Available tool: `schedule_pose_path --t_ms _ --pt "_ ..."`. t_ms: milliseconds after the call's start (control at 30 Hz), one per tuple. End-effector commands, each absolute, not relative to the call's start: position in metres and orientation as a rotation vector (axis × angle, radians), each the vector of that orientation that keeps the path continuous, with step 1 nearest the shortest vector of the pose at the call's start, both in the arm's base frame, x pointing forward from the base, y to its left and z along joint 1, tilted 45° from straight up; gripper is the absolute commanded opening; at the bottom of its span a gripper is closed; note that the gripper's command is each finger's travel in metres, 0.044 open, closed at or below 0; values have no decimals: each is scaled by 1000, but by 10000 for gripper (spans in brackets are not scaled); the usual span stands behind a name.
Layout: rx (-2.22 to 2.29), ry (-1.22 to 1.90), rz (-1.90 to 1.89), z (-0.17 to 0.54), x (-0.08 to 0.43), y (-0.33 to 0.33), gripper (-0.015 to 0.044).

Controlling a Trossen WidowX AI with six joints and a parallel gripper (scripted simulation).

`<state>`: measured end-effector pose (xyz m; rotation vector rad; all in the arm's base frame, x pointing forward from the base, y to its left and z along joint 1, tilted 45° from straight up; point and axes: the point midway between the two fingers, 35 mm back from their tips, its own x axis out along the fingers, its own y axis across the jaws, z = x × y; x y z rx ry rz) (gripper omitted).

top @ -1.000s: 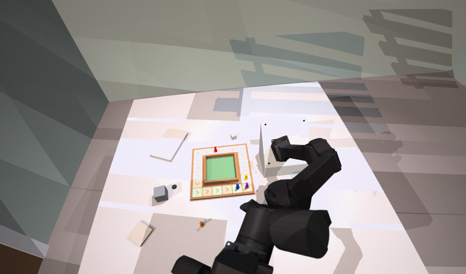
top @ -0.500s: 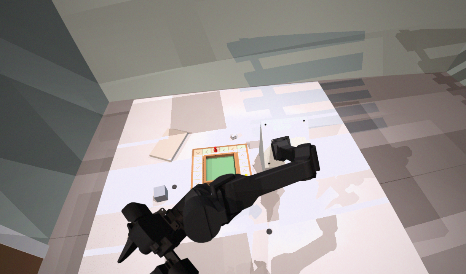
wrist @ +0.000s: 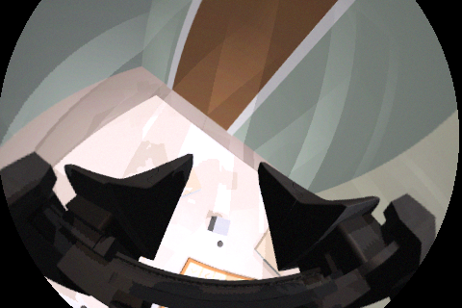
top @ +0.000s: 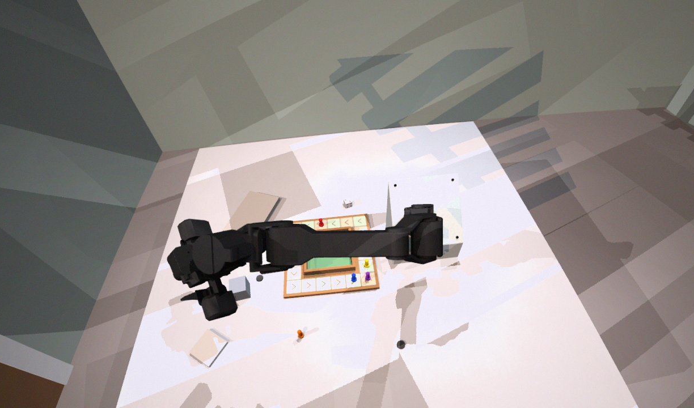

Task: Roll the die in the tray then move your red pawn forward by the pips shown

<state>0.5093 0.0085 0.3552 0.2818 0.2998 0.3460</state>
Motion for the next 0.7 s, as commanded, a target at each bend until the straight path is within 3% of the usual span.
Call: schedule_pose_path --t_ms 0,333,667 --pt "303 423 277 297 516 -20 275" --pt "209 679 198 171 507 -89 275" --pt "144 1009 227 20 436 -155 275"
